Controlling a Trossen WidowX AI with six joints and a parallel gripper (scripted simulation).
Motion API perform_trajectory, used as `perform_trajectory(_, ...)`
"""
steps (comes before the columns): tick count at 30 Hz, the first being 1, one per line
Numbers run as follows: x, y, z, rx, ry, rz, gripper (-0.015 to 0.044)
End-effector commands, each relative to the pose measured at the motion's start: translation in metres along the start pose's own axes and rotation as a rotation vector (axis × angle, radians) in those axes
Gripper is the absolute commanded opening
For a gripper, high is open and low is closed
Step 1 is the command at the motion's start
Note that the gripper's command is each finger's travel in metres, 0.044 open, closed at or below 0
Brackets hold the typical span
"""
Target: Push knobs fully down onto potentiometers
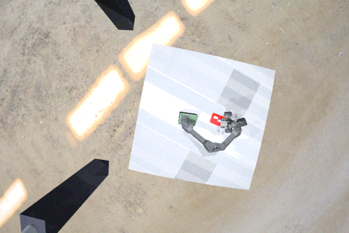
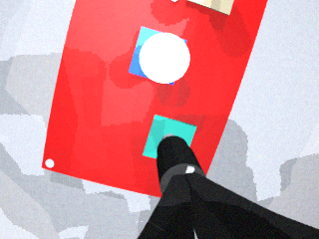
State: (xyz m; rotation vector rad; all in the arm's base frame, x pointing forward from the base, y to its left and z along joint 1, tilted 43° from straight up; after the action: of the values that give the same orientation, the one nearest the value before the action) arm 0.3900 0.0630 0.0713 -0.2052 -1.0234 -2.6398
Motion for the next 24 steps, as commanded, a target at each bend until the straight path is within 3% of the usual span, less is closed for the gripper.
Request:
perform_trajectory(1, -0.0002, -0.0001, -0.0006, 0.004, 0.000, 0.003, 0.0000)
perform_trajectory(24, -0.0002, 0.0000, -0.0039, 0.004, 0.000, 0.003, 0.0000)
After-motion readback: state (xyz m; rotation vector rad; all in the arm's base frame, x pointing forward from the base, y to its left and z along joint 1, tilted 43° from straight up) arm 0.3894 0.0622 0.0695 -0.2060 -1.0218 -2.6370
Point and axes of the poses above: the point midway between the two fingers, 35 mm back from their tips, its own z axis back along the fingers, its own y axis across the jaws, x = y × z, the point moved 10 cm from there along z, back along the fingers, and after that the axes turned 11 degrees about z, right-handed, at the moved point
